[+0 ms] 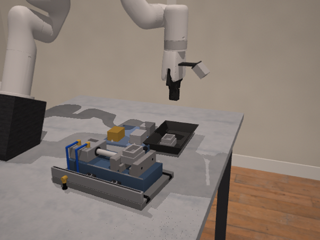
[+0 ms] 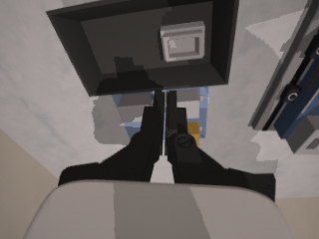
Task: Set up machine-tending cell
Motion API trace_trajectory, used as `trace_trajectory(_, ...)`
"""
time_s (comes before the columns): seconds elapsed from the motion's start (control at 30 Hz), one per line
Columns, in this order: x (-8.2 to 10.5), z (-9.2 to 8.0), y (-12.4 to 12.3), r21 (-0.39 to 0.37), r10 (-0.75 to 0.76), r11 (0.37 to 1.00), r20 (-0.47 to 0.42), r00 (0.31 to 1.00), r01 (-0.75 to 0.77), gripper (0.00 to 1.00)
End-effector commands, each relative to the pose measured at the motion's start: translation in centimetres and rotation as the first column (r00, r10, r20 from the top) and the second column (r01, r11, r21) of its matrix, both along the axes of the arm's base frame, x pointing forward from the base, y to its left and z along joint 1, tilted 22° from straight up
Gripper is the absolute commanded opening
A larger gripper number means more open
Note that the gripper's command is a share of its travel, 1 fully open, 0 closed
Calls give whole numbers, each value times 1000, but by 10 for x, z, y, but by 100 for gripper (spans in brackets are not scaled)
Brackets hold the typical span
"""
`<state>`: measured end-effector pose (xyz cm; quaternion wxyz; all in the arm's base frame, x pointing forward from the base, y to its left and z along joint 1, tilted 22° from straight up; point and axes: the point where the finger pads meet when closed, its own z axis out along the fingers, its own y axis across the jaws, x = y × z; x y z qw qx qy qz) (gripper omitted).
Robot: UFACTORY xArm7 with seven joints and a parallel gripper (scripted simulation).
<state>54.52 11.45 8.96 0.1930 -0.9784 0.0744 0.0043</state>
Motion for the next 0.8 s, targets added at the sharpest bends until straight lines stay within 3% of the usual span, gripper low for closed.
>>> trace_trajectory(0.0,7,-14,-40,-1,-3,1000,6,1000,3,0)
trace_trajectory(0.4,-1,-67,-172,-2,-4,1000,6,1000,4,0)
trace_trajectory(0.47,-1,-67,-172,-2,-4,1000,6,1000,4,0)
trace_trajectory(0.5,-9,-80,-203,-1,-3,1000,5,1000,3,0)
trace_trajectory(0.77,-31,-108,-263,2,-1,1000,4,1000,1,0)
